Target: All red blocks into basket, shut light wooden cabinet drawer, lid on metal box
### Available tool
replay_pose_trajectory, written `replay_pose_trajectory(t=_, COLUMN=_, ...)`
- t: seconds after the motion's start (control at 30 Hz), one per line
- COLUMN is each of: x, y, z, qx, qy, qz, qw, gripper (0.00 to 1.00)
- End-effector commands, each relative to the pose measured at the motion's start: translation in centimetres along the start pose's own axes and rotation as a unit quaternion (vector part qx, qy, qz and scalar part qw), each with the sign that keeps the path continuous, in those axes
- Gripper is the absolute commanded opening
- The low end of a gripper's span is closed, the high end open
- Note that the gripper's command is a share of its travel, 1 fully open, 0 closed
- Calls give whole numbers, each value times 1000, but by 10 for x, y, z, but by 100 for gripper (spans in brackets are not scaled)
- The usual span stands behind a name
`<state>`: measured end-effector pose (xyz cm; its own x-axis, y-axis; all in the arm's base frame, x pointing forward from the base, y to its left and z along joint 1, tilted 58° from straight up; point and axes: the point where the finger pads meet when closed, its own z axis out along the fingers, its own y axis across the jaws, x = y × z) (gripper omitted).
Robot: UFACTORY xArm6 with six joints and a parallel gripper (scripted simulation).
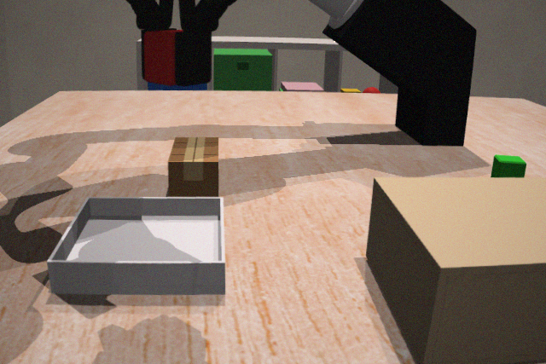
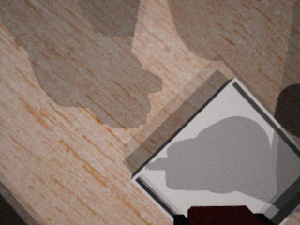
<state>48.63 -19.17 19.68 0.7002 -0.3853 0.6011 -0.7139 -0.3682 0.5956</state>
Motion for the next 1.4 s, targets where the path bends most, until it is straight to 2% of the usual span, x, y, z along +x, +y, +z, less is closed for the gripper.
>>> replay_pose_trajectory(t=0.0, x=1, y=0, z=-1, qx=1, qy=0, qz=-1, qw=1000, gripper=0)
replay_pose_trajectory(t=0.73, x=1, y=0, z=4, qx=1, qy=0, qz=-1, qw=1000, gripper=0)
replay_pose_trajectory(t=1.37, x=1, y=0, z=25, qx=1, qy=0, qz=-1, qw=1000, gripper=0)
